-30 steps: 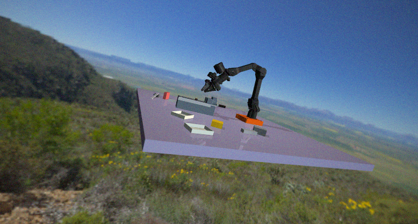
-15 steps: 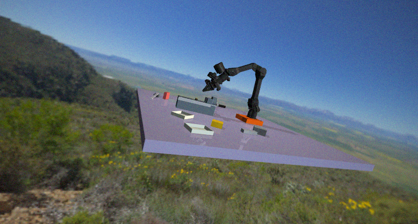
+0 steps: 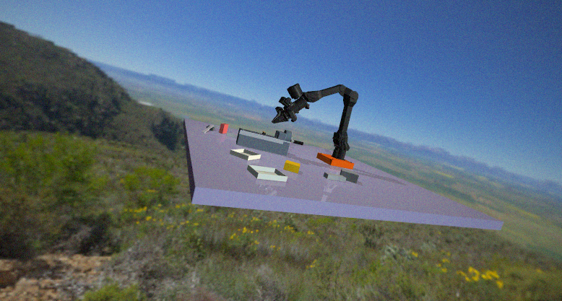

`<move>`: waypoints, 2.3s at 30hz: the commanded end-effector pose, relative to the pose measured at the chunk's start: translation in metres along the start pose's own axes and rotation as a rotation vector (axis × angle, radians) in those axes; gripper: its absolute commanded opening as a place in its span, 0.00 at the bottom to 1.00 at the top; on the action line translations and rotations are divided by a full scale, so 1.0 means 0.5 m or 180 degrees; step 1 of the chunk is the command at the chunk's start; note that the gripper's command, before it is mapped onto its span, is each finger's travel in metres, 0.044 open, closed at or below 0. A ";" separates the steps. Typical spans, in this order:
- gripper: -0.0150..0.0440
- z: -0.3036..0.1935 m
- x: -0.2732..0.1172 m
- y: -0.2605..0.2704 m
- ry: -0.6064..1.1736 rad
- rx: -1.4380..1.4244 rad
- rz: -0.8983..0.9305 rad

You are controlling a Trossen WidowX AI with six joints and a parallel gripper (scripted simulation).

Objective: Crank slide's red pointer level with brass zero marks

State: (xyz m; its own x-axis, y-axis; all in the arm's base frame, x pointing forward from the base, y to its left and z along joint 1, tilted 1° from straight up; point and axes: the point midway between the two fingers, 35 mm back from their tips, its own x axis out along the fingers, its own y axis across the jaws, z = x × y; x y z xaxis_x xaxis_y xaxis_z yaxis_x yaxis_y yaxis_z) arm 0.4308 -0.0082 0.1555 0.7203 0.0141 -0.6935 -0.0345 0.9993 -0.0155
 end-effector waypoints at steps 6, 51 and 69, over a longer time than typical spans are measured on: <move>0.70 0.000 0.000 0.000 0.0001 0.0000 -0.0001; 0.39 0.000 0.000 0.000 0.0000 0.0000 0.0000; 0.87 0.000 0.000 0.000 0.0000 0.0000 0.0000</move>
State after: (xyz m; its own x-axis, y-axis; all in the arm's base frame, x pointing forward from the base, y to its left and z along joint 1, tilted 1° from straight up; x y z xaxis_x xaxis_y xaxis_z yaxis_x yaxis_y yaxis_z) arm 0.4308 -0.0082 0.1556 0.7205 0.0142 -0.6934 -0.0345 0.9993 -0.0153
